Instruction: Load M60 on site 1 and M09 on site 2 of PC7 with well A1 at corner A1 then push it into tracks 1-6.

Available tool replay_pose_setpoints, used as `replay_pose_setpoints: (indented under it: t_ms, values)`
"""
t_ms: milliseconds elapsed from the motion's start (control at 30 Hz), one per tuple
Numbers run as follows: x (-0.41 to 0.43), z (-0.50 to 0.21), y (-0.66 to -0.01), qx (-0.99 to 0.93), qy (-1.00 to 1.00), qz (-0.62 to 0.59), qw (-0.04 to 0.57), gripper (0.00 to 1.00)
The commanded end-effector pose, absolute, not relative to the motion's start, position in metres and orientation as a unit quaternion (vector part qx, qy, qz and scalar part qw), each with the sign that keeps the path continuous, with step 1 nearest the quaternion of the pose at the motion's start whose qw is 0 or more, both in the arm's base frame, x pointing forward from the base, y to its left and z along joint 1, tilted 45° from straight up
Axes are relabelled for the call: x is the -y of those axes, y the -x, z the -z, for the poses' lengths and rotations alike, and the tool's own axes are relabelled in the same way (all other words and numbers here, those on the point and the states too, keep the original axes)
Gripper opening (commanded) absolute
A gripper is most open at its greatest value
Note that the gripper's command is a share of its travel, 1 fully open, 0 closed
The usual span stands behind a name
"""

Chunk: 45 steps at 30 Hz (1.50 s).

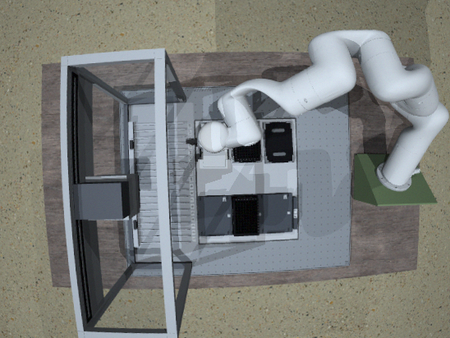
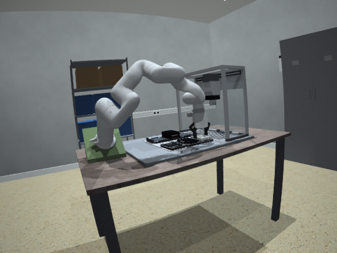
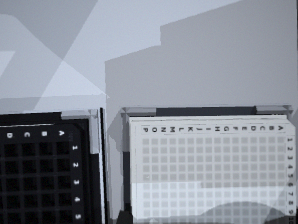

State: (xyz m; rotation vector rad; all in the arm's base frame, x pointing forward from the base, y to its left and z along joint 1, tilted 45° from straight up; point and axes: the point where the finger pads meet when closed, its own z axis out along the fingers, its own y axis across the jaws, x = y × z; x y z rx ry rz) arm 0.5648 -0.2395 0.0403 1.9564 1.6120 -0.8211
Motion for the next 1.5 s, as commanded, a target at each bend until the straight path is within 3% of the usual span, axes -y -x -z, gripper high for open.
replay_pose_setpoints:
  t_ms: [0, 1467]
  values:
    - [0.235, -0.044, -0.568, -0.589, -0.713, 0.297, 0.238, 0.0]
    - [0.21, -0.07, -0.573, -0.589, -0.713, 0.297, 0.238, 0.0]
